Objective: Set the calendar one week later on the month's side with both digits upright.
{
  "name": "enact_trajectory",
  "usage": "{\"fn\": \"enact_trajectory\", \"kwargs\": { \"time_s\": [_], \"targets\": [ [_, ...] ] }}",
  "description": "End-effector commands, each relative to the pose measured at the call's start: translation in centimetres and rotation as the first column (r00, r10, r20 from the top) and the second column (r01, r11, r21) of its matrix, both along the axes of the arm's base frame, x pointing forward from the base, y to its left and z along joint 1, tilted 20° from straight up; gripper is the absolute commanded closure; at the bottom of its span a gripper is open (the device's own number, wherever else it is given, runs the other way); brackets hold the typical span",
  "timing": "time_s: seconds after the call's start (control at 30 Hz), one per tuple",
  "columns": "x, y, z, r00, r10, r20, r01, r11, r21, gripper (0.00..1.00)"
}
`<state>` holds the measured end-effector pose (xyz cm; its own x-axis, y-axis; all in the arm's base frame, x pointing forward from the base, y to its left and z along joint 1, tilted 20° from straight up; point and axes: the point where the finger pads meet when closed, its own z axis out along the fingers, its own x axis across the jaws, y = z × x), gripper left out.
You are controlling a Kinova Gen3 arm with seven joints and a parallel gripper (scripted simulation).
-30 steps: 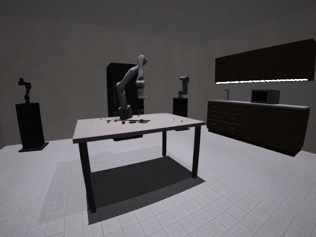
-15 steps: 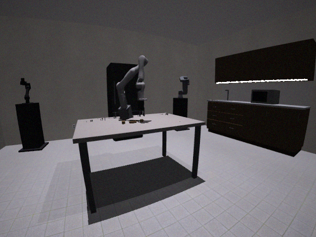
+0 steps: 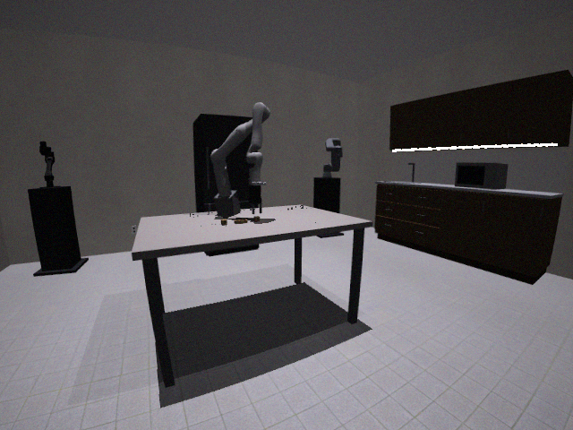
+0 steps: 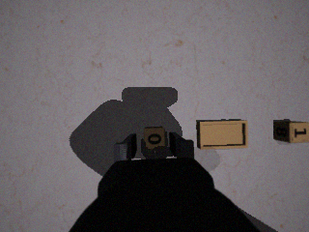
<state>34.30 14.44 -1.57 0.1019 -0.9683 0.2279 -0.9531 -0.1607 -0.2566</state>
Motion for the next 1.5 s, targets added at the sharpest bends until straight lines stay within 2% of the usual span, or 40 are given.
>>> {"fn": "enact_trajectory", "kwargs": {
  "time_s": [0.0, 0.53, 1.47],
  "targets": [
    [0.05, -0.30, -0.25, 1.000, -0.004, -0.002, 0.004, 1.000, -0.005, 0.13],
    [0.30, -0.42, -0.92, 1.000, -0.004, -0.001, 0.004, 1.000, -0.004, 0.13],
    [0.32, -0.43, -0.96, 1.000, -0.004, -0.001, 0.004, 1.000, -0.004, 0.13]
  ]
}}
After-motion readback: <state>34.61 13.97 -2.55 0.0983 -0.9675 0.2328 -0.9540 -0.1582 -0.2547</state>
